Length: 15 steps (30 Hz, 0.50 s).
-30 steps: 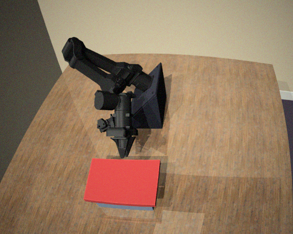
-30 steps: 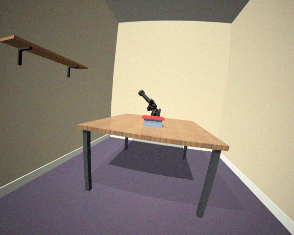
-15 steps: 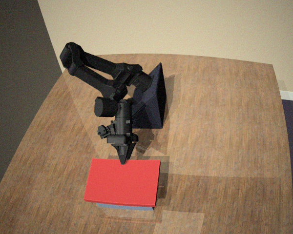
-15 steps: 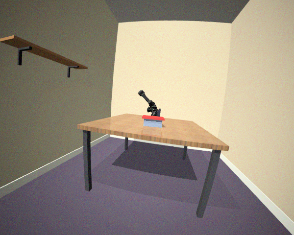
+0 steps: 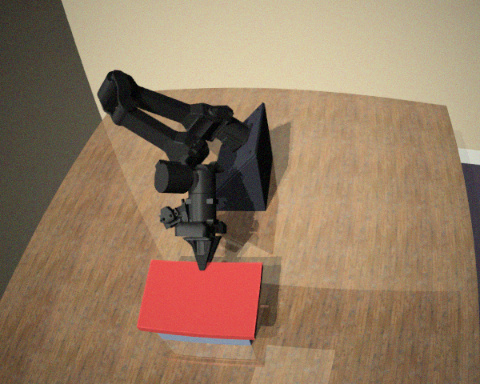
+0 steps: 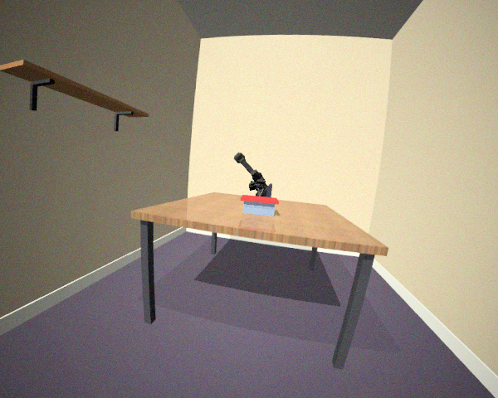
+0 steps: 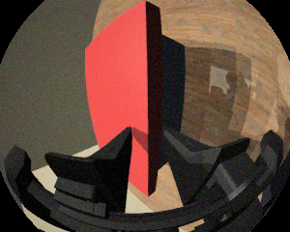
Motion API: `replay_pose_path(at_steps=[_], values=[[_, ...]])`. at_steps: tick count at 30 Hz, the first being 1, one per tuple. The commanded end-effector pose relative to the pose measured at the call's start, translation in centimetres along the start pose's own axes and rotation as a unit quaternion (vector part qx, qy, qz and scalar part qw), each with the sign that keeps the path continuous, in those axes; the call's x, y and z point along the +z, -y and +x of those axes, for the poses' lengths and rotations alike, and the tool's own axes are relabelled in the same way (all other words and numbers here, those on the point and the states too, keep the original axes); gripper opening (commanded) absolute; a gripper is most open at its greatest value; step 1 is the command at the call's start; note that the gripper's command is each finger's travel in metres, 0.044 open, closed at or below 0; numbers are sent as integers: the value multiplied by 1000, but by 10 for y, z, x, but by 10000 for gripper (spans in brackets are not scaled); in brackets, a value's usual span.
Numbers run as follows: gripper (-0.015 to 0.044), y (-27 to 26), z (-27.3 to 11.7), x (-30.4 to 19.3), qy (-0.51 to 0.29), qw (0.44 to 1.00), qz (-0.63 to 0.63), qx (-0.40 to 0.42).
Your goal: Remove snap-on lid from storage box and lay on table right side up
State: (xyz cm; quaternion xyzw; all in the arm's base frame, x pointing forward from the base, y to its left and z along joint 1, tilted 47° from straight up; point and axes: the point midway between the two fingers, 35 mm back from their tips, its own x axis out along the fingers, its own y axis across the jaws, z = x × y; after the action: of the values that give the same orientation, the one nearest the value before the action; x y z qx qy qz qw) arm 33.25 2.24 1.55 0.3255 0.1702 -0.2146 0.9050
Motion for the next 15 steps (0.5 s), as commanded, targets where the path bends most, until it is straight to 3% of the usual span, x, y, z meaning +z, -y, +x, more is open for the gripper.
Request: replay_pose_path(at_steps=[1,15], values=[[0,0,1,0,0,1000,-1,0],[0,-2,-2,0,0,1000,0,0]])
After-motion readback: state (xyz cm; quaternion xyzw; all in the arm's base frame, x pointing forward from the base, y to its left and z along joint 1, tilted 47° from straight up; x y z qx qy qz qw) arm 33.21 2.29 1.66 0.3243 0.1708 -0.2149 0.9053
